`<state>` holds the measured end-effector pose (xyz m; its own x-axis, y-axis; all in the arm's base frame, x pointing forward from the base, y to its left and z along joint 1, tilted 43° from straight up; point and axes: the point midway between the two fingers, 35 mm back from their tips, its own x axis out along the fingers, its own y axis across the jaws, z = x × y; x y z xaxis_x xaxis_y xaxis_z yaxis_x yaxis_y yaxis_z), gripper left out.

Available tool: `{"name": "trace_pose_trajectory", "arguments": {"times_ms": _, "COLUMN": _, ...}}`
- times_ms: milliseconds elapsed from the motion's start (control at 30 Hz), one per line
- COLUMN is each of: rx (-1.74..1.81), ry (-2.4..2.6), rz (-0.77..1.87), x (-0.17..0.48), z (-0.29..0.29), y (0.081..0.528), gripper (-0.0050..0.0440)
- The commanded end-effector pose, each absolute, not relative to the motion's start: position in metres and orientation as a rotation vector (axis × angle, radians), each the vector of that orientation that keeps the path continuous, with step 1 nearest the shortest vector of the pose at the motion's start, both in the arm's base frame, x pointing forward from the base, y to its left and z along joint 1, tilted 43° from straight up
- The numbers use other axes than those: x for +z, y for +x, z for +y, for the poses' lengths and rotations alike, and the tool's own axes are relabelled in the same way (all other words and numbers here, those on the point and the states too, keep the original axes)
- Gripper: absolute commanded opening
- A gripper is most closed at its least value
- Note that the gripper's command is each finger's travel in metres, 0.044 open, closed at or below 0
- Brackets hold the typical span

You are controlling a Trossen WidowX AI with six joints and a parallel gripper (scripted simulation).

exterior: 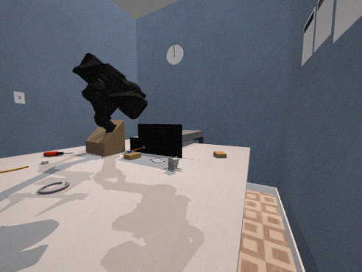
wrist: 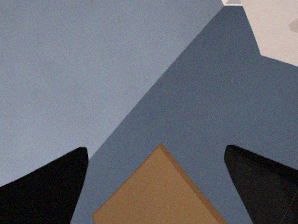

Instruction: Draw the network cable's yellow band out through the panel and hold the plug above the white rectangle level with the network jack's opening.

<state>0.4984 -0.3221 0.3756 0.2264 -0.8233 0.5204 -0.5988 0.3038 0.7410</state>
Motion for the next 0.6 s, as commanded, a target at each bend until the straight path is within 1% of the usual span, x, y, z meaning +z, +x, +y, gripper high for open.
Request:
{"name": "trace_pose_trajectory", "arguments": {"times_ms": 0, "rx": -0.223, "ry": 1.388, "rz": -1.488, "x": 0.3926, "z": -0.3181, "y": 0.4920, "gripper": 0.0400}}
{"name": "trace_pose_trajectory", "arguments": {"times_ms": 533, "rx": -0.223, "ry": 1.388, "rz": -1.488, "x": 0.3926, "z": -0.3181, "y": 0.4920, "gripper": 0.0400}}
{"name": "trace_pose_trajectory", "arguments": {"times_ms": 567, "rx": -0.232, "ry": 1.384, "rz": -1.481, "x": 0.3921, "z": -0.3177, "y": 0.4923, "gripper": 0.0424}}
